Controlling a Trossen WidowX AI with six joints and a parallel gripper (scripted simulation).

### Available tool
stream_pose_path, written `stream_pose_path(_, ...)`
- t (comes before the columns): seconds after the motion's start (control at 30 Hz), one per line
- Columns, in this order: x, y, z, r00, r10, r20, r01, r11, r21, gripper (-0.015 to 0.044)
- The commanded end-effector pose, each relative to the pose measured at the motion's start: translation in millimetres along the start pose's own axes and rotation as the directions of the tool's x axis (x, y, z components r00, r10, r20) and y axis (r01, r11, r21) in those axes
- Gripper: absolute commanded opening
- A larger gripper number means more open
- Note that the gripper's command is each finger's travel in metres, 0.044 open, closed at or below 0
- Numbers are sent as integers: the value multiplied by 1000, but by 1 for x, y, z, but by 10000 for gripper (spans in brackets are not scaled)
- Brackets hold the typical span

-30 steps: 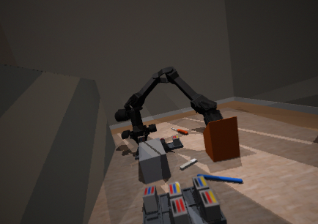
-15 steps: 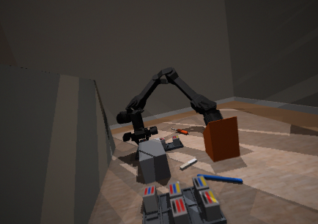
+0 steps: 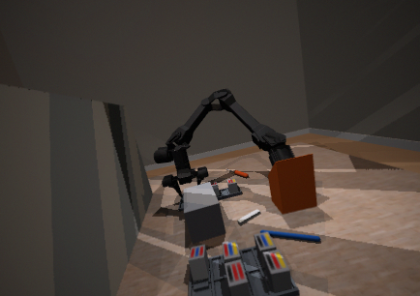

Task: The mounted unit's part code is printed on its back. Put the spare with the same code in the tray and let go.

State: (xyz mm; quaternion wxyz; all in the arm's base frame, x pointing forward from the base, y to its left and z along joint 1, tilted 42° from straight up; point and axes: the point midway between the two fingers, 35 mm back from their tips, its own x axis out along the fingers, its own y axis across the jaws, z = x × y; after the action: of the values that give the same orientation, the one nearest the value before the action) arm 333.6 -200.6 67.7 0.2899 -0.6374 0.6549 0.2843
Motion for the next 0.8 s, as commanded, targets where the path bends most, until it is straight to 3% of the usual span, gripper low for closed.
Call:
stream_pose_path(0.0,-3,0,0,1000,0,1,0,1000,1,440)
stream_pose_path(0.23,-104,0,2,1000,0,9,0,1000,-7,440)
stream_pose_path(0.77,-107,-4,4,1000,-18,12,18,1000,-15,440)
